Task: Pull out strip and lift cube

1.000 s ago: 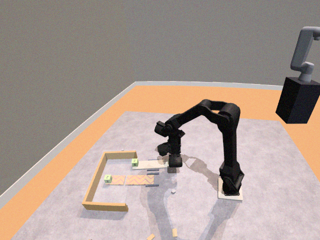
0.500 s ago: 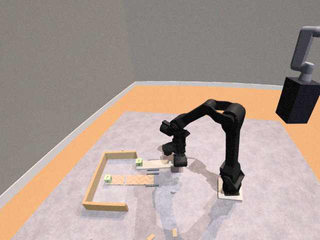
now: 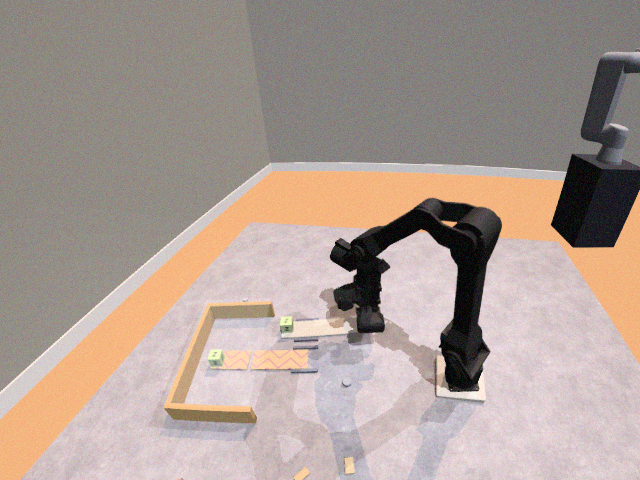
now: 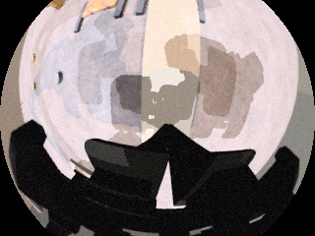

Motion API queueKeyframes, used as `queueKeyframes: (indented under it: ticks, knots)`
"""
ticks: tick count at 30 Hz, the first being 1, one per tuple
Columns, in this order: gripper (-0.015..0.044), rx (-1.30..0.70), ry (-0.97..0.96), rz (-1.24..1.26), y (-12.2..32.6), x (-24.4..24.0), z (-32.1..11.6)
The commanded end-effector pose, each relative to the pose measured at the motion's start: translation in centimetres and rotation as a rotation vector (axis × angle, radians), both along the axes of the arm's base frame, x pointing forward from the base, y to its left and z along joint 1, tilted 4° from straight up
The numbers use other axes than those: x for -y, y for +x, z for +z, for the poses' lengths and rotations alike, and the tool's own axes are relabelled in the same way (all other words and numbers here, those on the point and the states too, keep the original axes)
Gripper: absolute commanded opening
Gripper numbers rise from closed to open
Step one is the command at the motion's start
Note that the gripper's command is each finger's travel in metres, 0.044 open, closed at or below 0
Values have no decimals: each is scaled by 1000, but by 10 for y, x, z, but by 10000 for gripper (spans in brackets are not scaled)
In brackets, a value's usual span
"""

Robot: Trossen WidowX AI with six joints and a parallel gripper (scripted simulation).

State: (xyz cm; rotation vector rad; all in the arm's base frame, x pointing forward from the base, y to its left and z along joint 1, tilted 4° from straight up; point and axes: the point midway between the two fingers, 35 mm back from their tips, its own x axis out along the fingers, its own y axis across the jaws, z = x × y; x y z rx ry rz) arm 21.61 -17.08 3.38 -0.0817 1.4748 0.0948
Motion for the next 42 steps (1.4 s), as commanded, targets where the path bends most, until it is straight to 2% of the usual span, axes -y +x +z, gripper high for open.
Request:
queueKeyframes:
  ticks: [1,3,8,12,29,42]
  knots:
    - [0,-26,14,0,-9,-3,-7]
    - [0,-26,14,0,-9,-3,-7]
    - [0,-24,13,0,-3,2,40]
    - [0,-25,13,0,-4,2,42]
    - [440,-16,10,57,69,-11,55]
    - [440,-11,11,57,123,-18,67]
